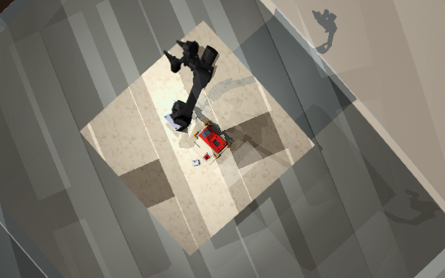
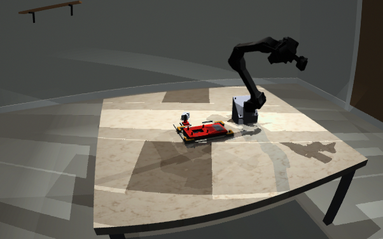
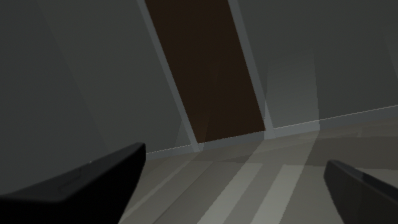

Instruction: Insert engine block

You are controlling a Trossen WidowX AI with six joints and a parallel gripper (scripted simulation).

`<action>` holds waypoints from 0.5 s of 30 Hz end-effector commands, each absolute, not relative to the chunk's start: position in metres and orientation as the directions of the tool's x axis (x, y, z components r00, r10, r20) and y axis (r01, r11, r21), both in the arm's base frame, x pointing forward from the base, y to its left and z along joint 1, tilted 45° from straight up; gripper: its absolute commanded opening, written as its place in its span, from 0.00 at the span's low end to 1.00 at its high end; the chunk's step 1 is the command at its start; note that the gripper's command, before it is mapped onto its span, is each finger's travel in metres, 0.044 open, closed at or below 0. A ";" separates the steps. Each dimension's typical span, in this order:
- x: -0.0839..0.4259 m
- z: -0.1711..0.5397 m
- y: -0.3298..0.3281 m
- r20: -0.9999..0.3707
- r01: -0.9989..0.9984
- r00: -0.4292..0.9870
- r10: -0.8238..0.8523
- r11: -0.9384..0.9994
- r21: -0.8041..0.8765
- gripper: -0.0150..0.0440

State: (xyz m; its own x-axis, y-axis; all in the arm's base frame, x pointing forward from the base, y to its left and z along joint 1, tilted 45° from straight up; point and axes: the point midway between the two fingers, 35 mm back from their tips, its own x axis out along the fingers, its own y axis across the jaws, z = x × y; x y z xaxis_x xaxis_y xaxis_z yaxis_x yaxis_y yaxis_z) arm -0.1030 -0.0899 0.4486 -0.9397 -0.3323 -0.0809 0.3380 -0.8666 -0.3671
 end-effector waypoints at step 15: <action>-0.155 0.436 0.021 -0.205 -0.003 -0.978 0.042 -0.982 -0.187 1.00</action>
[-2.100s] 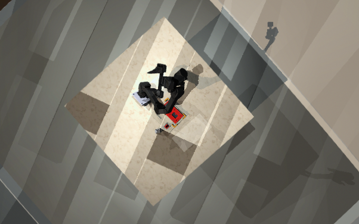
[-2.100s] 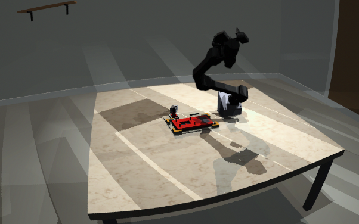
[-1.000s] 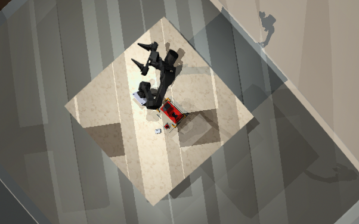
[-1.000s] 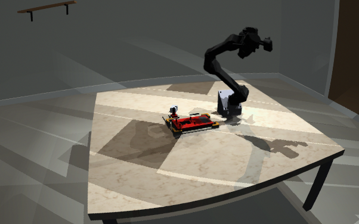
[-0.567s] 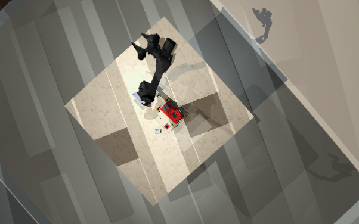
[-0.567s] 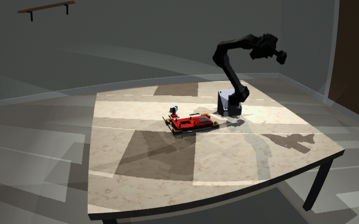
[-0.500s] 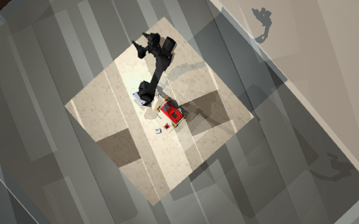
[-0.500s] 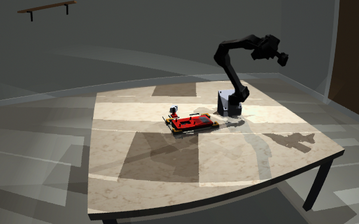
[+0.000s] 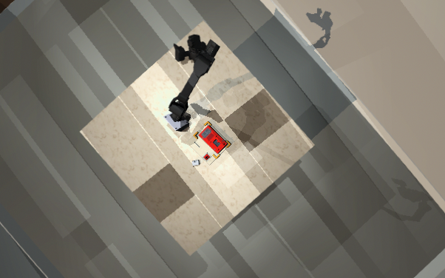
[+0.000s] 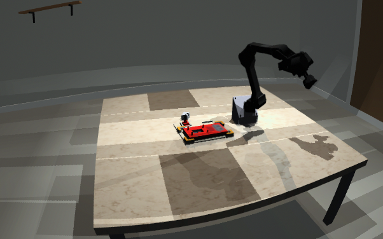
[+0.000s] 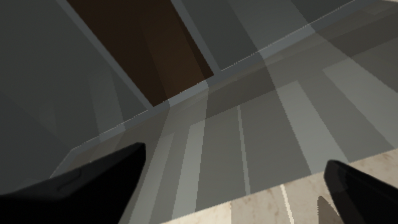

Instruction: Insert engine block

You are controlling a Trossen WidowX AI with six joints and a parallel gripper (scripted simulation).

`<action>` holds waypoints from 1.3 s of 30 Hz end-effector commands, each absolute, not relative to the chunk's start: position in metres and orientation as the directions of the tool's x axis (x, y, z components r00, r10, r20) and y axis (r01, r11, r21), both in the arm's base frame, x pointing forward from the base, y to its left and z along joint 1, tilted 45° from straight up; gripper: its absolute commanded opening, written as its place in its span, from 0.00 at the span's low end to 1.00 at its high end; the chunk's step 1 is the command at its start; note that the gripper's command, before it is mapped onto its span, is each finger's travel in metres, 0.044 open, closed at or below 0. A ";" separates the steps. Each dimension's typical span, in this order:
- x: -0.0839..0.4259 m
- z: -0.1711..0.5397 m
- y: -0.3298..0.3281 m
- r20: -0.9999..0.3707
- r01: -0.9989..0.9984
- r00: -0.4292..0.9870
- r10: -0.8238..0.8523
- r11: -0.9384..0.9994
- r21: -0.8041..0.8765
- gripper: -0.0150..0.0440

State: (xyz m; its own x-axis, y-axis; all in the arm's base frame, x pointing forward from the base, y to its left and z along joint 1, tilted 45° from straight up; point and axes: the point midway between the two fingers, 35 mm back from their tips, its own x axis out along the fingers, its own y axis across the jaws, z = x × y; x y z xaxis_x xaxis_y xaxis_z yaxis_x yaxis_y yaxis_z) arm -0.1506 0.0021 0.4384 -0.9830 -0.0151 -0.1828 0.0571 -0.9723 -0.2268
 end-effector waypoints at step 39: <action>-0.008 0.343 0.276 -0.579 -0.867 -0.493 0.650 -0.419 0.268 1.00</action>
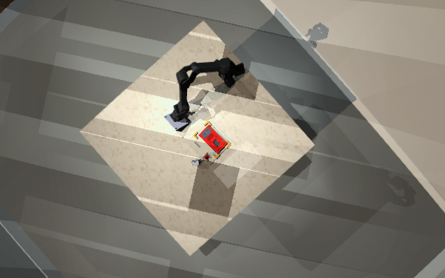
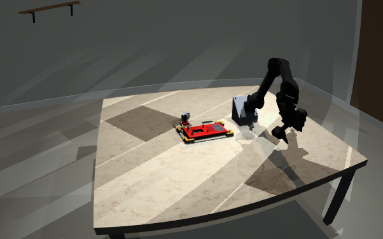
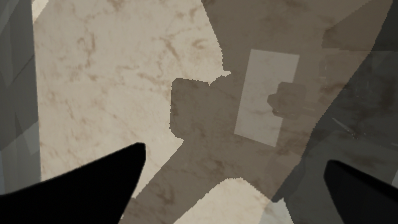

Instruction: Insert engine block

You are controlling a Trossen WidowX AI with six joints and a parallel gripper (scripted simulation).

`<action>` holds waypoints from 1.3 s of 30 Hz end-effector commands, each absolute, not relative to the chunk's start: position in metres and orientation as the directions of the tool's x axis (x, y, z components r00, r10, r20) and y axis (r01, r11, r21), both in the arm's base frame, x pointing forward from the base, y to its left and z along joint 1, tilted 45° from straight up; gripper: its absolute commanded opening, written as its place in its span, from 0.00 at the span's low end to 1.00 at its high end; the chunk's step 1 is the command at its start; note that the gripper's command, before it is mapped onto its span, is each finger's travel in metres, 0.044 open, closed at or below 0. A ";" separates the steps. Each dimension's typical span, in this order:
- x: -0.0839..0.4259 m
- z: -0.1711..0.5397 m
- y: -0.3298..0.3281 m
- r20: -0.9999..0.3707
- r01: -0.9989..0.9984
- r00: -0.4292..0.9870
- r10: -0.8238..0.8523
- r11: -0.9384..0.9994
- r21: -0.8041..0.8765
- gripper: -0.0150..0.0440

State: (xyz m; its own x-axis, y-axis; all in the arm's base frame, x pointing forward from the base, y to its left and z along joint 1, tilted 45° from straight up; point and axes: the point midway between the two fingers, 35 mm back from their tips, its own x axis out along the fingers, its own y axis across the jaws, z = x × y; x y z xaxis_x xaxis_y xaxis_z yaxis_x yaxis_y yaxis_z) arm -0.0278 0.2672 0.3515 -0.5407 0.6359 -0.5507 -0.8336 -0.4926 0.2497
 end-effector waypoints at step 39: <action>0.293 0.189 0.216 -0.798 -0.608 -0.141 0.586 0.585 0.536 1.00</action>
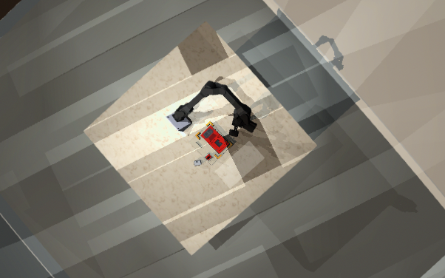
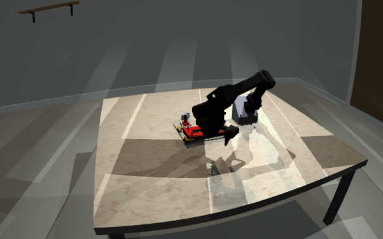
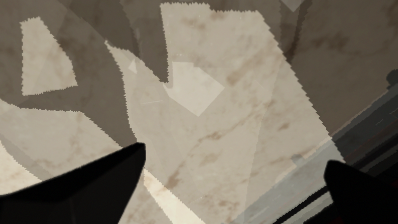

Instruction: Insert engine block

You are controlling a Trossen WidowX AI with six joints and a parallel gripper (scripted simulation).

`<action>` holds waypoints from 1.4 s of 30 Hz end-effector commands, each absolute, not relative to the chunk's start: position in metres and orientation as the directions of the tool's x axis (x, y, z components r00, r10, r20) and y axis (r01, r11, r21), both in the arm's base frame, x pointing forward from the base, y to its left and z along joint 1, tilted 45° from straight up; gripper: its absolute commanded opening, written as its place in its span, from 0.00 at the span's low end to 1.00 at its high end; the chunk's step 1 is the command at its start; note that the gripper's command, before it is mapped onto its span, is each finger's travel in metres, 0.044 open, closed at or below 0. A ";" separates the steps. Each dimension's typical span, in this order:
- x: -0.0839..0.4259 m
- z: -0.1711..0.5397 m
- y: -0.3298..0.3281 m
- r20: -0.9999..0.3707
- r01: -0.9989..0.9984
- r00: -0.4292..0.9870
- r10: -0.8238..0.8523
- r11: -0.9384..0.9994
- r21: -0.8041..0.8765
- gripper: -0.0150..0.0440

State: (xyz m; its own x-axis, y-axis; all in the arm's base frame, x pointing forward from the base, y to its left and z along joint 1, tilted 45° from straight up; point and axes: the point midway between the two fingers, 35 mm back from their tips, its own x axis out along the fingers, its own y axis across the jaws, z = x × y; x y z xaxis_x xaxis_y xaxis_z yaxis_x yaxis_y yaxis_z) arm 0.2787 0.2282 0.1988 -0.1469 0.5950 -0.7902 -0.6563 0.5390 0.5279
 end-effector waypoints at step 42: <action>0.354 -0.041 -0.096 -0.721 0.419 -0.071 0.689 0.677 0.606 1.00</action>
